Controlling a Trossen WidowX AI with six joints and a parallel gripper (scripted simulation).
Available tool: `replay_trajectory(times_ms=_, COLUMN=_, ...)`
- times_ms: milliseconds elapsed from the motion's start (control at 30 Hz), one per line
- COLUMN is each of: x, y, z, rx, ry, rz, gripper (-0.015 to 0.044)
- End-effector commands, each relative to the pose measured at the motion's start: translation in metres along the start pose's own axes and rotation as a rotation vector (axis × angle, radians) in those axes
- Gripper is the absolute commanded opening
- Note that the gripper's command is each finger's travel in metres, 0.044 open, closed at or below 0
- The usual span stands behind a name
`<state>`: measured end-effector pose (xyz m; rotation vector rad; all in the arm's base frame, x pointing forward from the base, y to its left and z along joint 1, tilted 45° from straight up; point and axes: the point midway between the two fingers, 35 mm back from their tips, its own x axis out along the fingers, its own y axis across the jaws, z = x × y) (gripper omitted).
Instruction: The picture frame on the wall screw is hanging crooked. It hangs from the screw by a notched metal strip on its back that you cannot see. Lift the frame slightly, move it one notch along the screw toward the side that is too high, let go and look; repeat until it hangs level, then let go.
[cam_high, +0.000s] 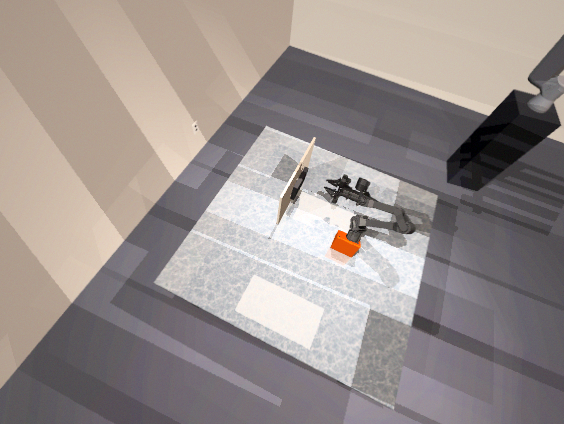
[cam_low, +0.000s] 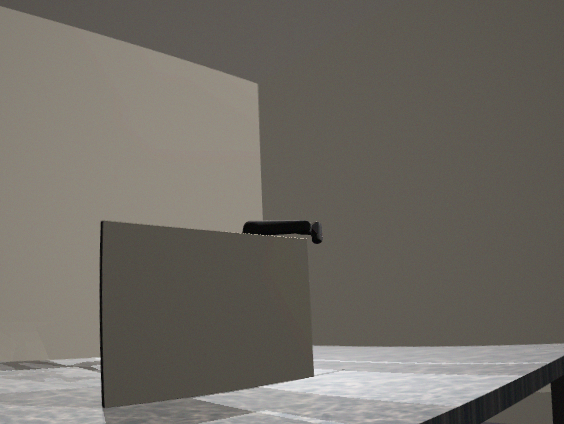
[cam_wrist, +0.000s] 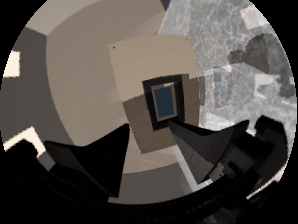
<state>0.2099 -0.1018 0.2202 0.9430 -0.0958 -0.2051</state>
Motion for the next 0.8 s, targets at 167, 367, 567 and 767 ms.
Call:
replay_trajectory(times_ms=167, x=-0.04, y=0.019, z=-0.012, rx=0.002, ry=0.0, rz=0.013, gripper=0.026)
replay_trajectory(times_ms=367, x=-0.04, y=0.019, z=-0.012, rx=0.002, ry=0.0, rz=0.013, gripper=0.026)
replay_trajectory(times_ms=567, x=-0.04, y=0.019, z=-0.012, rx=0.002, ry=0.0, rz=0.013, gripper=0.026)
replay_trajectory(times_ms=767, x=-0.04, y=0.019, z=-0.012, rx=0.002, ry=0.0, rz=0.013, gripper=0.026)
